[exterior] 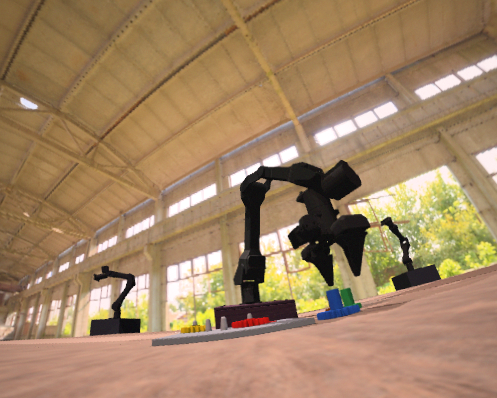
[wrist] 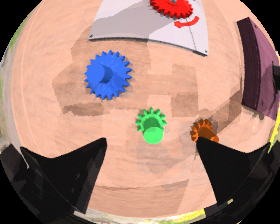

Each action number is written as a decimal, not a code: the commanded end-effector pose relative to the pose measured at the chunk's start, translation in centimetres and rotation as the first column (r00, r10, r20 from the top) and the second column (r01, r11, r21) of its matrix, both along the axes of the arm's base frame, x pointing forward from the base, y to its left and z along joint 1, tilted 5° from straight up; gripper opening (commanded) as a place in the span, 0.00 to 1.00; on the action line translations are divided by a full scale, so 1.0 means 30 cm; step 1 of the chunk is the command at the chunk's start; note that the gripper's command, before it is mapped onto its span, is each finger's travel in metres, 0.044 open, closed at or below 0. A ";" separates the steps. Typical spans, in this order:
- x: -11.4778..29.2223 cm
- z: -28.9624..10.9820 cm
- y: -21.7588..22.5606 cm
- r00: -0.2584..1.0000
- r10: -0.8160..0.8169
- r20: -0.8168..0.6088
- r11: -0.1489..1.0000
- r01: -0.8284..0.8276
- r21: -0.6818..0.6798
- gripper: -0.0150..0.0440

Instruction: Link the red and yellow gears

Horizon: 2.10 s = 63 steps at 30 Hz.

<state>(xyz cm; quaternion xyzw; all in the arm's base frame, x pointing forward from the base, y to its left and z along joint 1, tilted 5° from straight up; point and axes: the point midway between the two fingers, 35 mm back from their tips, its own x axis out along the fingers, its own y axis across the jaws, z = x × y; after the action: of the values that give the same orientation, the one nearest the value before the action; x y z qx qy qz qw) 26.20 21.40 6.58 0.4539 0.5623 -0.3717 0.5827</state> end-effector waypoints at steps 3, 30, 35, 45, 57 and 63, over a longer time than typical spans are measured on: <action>0.003 -0.032 0.002 1.000 -0.003 0.000 1.000 0.003 -0.003 1.00; 0.005 -0.088 0.005 1.000 -0.003 0.000 1.000 0.003 -0.003 0.47; 0.005 -0.088 0.005 1.000 -0.003 0.000 1.000 0.003 -0.003 0.34; 0.007 -0.057 0.009 1.000 -0.003 0.000 1.000 0.003 -0.003 0.25; 0.004 0.050 0.016 1.000 -0.003 0.000 1.000 0.003 -0.002 0.25; 0.000 0.104 0.017 1.000 -0.003 0.000 1.000 0.003 -0.002 0.25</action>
<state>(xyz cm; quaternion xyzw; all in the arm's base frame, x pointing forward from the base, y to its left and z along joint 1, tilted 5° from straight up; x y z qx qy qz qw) 26.19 21.88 8.67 0.4515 0.5635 -0.3745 0.5817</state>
